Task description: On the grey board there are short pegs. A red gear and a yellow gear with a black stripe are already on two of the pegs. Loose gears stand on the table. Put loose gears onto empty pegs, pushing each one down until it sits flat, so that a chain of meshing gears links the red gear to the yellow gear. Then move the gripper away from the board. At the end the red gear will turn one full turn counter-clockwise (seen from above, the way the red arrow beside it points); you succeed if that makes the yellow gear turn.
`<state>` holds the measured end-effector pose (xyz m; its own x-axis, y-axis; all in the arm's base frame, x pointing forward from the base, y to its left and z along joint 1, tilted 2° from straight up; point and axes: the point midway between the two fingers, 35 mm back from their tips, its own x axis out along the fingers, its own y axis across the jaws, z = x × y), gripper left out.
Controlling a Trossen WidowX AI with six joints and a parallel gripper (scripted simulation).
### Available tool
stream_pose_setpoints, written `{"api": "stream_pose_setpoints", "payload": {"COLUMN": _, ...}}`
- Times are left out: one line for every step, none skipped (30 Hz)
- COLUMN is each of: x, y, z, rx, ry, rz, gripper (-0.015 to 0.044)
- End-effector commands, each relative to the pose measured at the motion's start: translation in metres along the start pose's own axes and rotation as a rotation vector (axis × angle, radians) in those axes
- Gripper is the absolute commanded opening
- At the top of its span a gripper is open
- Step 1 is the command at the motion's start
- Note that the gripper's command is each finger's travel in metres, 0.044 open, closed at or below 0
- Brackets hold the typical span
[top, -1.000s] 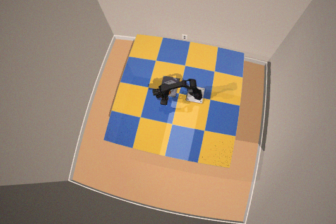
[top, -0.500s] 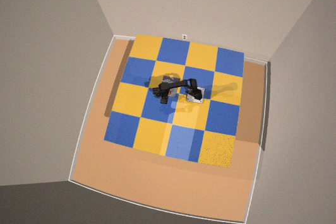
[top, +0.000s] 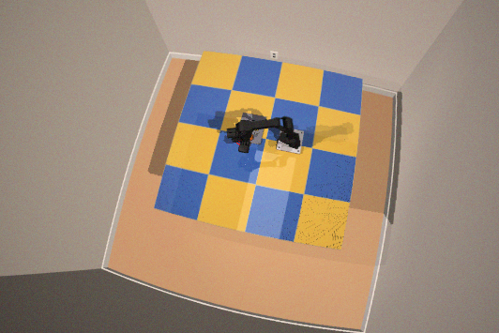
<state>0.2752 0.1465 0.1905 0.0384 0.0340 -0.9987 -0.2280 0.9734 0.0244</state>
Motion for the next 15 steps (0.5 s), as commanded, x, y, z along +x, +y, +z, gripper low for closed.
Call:
{"api": "stream_pose_setpoints", "payload": {"x": -0.008, "y": 0.000, "z": -0.001, "rx": 0.000, "ry": -0.005, "rz": 0.001, "gripper": 0.0000}}
{"api": "stream_pose_setpoints", "payload": {"x": -0.010, "y": 0.000, "z": -0.002, "rx": 0.000, "ry": -0.005, "rz": 0.001, "gripper": 0.0000}}
{"api": "stream_pose_setpoints", "payload": {"x": -0.012, "y": -0.001, "z": -0.002, "rx": 0.000, "ry": -0.005, "rz": 0.001, "gripper": 0.0000}}
{"api": "stream_pose_setpoints", "payload": {"x": -0.013, "y": -0.001, "z": -0.003, "rx": 0.000, "ry": -0.005, "rz": 0.001, "gripper": 0.0000}}
{"api": "stream_pose_setpoints", "payload": {"x": -0.013, "y": -0.001, "z": -0.003, "rx": 0.000, "ry": -0.005, "rz": 0.001, "gripper": 0.0000}}
{"api": "stream_pose_setpoints", "payload": {"x": -0.013, "y": -0.001, "z": -0.003, "rx": 0.000, "ry": -0.005, "rz": 0.001, "gripper": 0.0000}}
{"api": "stream_pose_setpoints", "payload": {"x": -0.013, "y": -0.002, "z": -0.002, "rx": 0.000, "ry": -0.005, "rz": 0.001, "gripper": 0.0000}}
{"api": "stream_pose_setpoints", "payload": {"x": -0.012, "y": -0.003, "z": -0.002, "rx": 0.000, "ry": -0.005, "rz": 0.001, "gripper": 0.0000}}
{"api": "stream_pose_setpoints", "payload": {"x": -0.010, "y": -0.005, "z": -0.002, "rx": 0.000, "ry": -0.005, "rz": 0.001, "gripper": 0.0000}}
{"api": "stream_pose_setpoints", "payload": {"x": -0.009, "y": -0.007, "z": -0.002, "rx": 0.000, "ry": -0.005, "rz": 0.001, "gripper": 0.0000}}
{"api": "stream_pose_setpoints", "payload": {"x": -0.008, "y": -0.009, "z": -0.002, "rx": 0.000, "ry": -0.005, "rz": 0.000, "gripper": 0.0000}}
{"api": "stream_pose_setpoints", "payload": {"x": -0.006, "y": -0.011, "z": -0.002, "rx": 0.000, "ry": -0.005, "rz": 0.000, "gripper": 0.0000}}
{"api": "stream_pose_setpoints", "payload": {"x": -0.005, "y": -0.013, "z": -0.002, "rx": 0.000, "ry": -0.005, "rz": 0.000, "gripper": 0.0000}}
{"api": "stream_pose_setpoints", "payload": {"x": -0.004, "y": -0.014, "z": -0.002, "rx": 0.000, "ry": -0.005, "rz": 0.000, "gripper": 0.0000}}
{"api": "stream_pose_setpoints", "payload": {"x": -0.003, "y": -0.016, "z": -0.002, "rx": 0.000, "ry": -0.005, "rz": 0.000, "gripper": 0.0000}}
